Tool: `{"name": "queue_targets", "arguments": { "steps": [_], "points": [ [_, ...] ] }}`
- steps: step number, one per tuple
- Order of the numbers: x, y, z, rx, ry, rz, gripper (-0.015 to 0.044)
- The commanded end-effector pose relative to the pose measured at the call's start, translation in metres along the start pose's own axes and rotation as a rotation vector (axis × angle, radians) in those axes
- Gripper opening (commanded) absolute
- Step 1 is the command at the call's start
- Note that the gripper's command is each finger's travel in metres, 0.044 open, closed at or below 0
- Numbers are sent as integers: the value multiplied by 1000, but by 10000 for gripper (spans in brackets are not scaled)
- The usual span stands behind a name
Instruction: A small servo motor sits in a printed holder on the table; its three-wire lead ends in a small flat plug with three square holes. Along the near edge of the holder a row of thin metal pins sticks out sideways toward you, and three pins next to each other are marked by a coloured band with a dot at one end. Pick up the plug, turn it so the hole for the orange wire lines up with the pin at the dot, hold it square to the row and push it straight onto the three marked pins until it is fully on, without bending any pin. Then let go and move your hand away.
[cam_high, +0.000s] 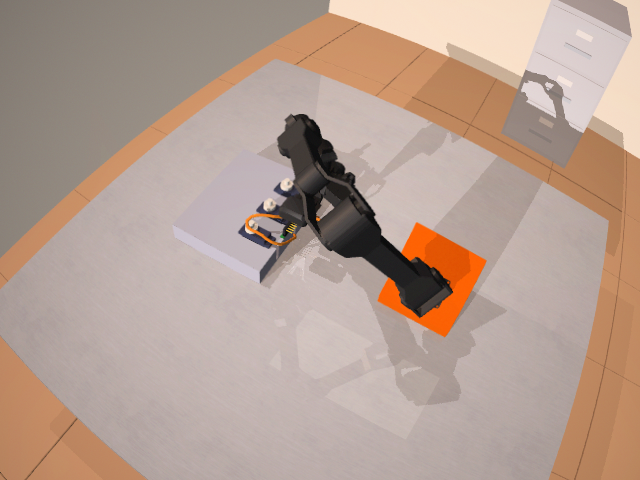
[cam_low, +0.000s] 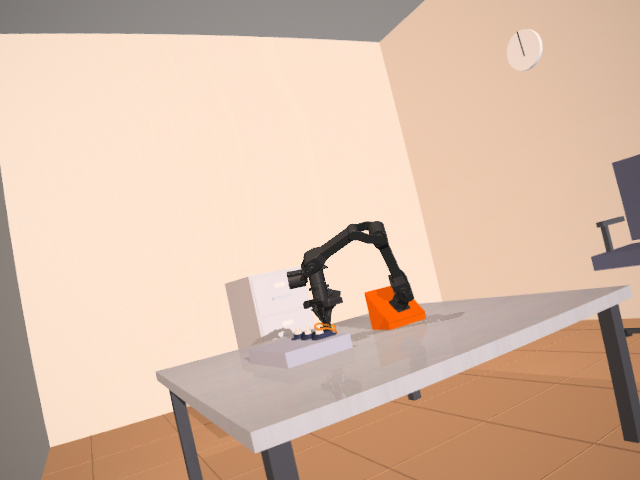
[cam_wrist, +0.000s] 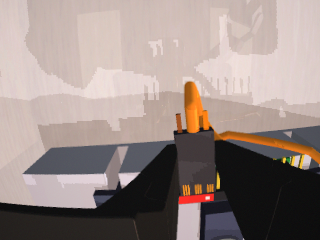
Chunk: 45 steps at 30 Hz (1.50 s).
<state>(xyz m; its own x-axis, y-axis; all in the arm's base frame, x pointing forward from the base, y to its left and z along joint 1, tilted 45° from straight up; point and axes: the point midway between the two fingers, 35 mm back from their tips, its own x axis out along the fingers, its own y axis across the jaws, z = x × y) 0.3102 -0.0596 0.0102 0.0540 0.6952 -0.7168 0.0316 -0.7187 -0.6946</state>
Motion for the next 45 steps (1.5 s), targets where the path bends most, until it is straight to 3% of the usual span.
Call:
{"name": "queue_targets", "arguments": {
  "steps": [1,6,13,45],
  "points": [
    [1,0,0,1,5,-5,131],
    [-6,1,-1,1,5,-4,263],
    [-59,1,0,2,4,-3,440],
    [-59,1,0,2,4,-3,440]
  ]
}}
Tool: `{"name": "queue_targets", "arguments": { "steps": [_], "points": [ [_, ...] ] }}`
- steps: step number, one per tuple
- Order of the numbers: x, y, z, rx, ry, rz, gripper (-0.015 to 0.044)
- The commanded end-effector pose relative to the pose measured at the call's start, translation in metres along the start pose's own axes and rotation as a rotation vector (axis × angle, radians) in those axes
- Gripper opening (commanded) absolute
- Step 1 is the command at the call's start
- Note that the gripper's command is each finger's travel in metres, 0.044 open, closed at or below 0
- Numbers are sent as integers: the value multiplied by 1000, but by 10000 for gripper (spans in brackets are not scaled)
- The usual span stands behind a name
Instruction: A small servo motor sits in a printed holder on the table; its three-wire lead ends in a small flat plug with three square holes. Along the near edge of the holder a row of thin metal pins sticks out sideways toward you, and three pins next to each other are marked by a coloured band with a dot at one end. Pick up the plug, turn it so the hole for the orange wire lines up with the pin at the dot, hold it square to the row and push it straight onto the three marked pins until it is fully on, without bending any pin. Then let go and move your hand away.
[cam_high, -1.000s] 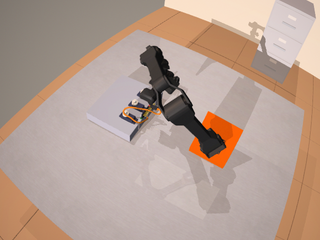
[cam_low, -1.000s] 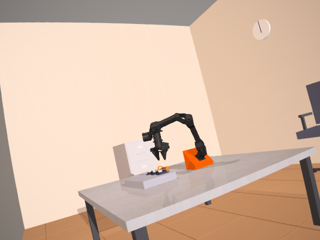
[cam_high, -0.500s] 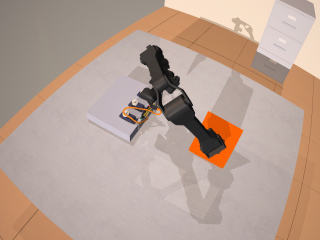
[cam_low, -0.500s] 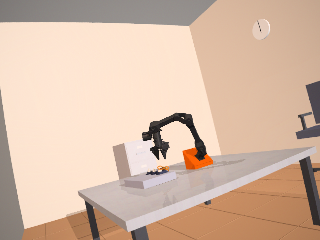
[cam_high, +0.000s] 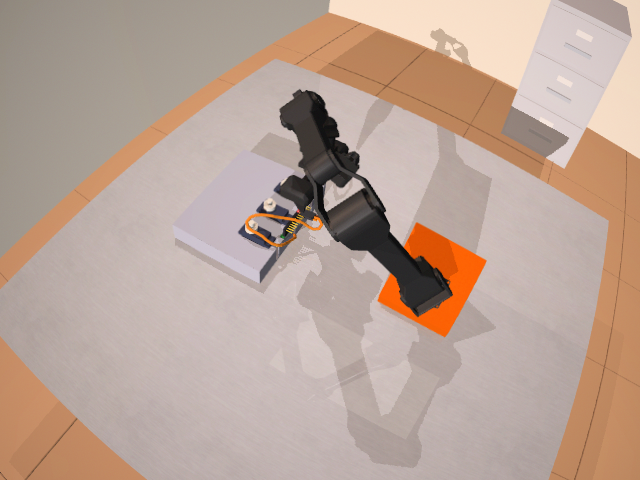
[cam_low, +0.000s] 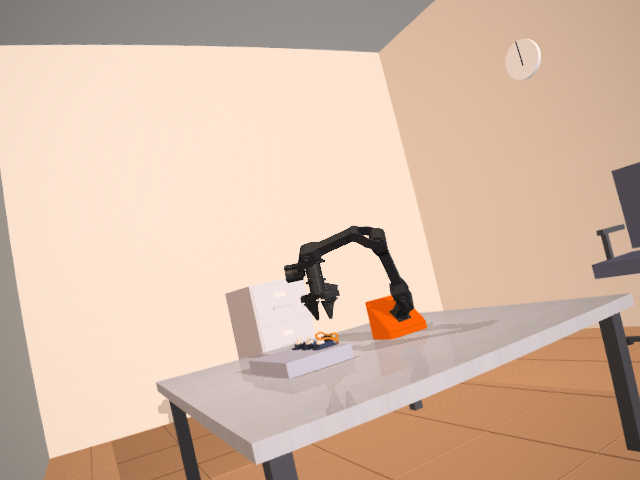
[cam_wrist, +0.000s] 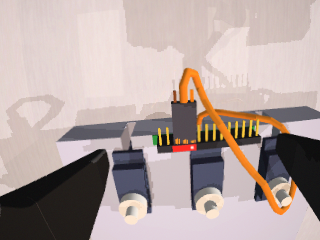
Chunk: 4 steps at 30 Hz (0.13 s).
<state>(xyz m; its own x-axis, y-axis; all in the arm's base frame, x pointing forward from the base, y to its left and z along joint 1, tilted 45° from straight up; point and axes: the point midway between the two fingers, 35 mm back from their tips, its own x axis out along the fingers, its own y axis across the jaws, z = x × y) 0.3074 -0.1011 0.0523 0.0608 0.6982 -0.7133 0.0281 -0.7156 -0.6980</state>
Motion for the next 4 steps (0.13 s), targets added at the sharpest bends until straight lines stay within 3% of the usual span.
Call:
{"name": "queue_targets", "arguments": {
  "steps": [1,4],
  "points": [
    [0,0,1,-2,-3,2,440],
    [0,0,1,-2,-3,2,440]
  ]
}}
